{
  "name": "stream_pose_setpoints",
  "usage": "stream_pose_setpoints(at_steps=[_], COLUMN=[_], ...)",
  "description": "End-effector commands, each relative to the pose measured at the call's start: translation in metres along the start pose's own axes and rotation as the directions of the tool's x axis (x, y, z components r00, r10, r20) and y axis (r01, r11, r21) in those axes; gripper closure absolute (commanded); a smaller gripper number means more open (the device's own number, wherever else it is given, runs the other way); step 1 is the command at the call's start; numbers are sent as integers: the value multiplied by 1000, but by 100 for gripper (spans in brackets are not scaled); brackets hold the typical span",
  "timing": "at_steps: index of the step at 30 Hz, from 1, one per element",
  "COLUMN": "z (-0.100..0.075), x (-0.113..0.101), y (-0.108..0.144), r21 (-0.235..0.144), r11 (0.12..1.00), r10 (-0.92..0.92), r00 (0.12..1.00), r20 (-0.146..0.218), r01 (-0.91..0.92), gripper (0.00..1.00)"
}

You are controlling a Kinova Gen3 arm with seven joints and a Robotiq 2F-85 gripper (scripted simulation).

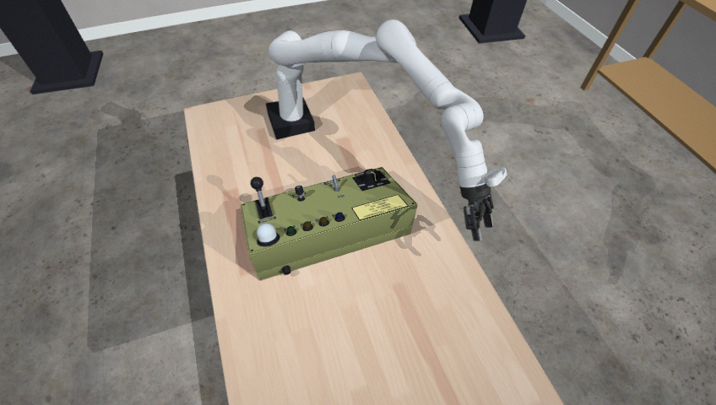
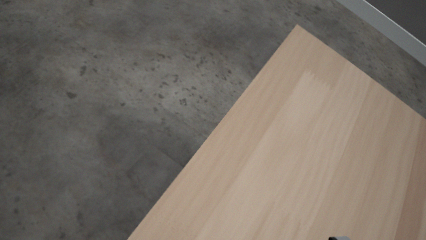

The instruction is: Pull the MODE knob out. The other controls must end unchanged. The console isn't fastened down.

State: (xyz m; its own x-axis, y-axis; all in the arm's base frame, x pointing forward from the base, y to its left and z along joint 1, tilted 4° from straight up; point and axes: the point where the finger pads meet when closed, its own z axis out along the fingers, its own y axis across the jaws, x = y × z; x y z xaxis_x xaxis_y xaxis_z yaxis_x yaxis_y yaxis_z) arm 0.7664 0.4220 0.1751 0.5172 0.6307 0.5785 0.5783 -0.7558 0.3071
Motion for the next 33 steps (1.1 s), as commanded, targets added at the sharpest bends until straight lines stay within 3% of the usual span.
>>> stream_pose_setpoints(at_steps=[1, 6, 13, 15, 16, 30, 32, 33], z=[-21, -70, -111, -111, -127, -204, -204, -220], x=[3, 5, 5, 5, 5, -2, -2, -5], y=[-4, -7, -6, -6, -5, 2, 2, 4], r21=[-32, -102, -152, -152, -170, -245, -245, -257], r11=[999, 994, 987, 987, 984, 970, 970, 966], r10=[-17, -39, -40, -40, -37, 0, 0, 11], r00=[1000, 999, 998, 998, 999, 999, 999, 999], r20=[9, 30, 39, 39, 40, 38, 38, 35], r01=[18, 42, 45, 45, 43, 10, 10, -2], gripper=[0, 0, 0, 0, 0, 0, 0, 0])
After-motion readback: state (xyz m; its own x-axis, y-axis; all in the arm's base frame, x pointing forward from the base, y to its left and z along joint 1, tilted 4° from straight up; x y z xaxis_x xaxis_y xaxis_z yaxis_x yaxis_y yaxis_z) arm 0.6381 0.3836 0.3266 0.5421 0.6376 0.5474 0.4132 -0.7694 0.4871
